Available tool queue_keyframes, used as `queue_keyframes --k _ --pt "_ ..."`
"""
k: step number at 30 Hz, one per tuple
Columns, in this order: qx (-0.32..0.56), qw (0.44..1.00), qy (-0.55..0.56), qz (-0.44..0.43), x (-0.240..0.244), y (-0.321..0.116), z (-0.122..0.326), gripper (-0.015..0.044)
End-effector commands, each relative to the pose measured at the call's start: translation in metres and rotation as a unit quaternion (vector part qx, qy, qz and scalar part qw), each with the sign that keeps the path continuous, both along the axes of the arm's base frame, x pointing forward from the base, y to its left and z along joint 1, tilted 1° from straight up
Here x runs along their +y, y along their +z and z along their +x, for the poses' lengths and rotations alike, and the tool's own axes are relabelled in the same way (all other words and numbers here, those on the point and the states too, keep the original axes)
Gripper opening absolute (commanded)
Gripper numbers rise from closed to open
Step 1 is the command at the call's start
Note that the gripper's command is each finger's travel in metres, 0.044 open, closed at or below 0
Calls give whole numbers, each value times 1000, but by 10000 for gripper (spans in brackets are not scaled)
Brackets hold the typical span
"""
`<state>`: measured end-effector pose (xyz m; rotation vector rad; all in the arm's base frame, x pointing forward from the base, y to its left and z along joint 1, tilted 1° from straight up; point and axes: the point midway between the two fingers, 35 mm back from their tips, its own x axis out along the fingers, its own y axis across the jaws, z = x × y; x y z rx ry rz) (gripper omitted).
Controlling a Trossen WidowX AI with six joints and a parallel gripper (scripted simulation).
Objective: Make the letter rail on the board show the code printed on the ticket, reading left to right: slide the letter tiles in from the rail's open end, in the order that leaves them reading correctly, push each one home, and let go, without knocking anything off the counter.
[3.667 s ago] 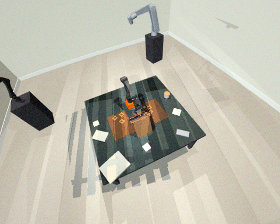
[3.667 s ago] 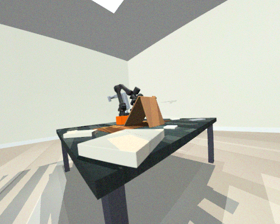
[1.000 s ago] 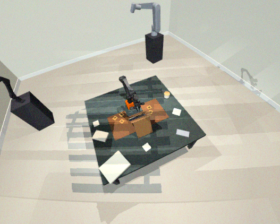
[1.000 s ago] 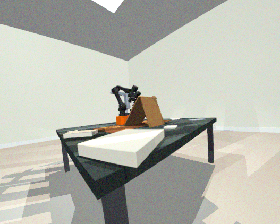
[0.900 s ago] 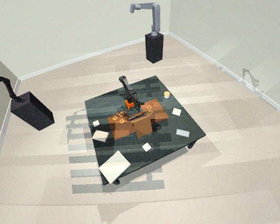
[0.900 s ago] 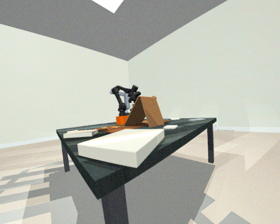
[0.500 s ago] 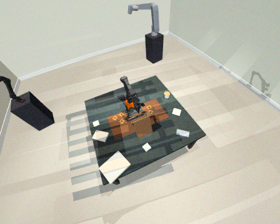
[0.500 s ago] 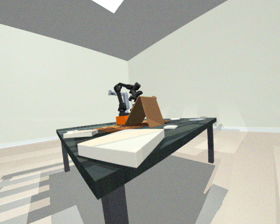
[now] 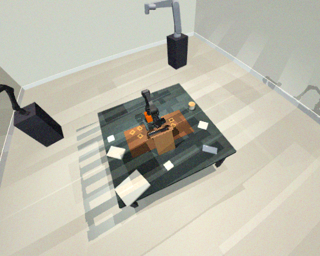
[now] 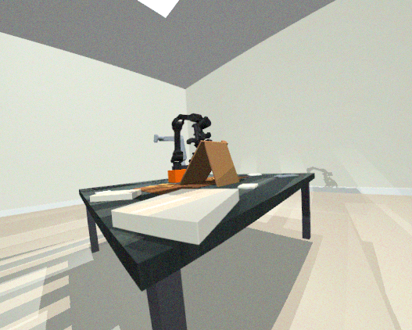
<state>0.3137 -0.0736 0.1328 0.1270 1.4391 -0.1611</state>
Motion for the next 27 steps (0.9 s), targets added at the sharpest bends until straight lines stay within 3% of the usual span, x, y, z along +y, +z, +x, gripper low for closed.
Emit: queue_keyframes --k 1,27 --pt "5 1000 2 4 0 1 1 0" --pt "5 1000 2 4 -1 -9 10 0"
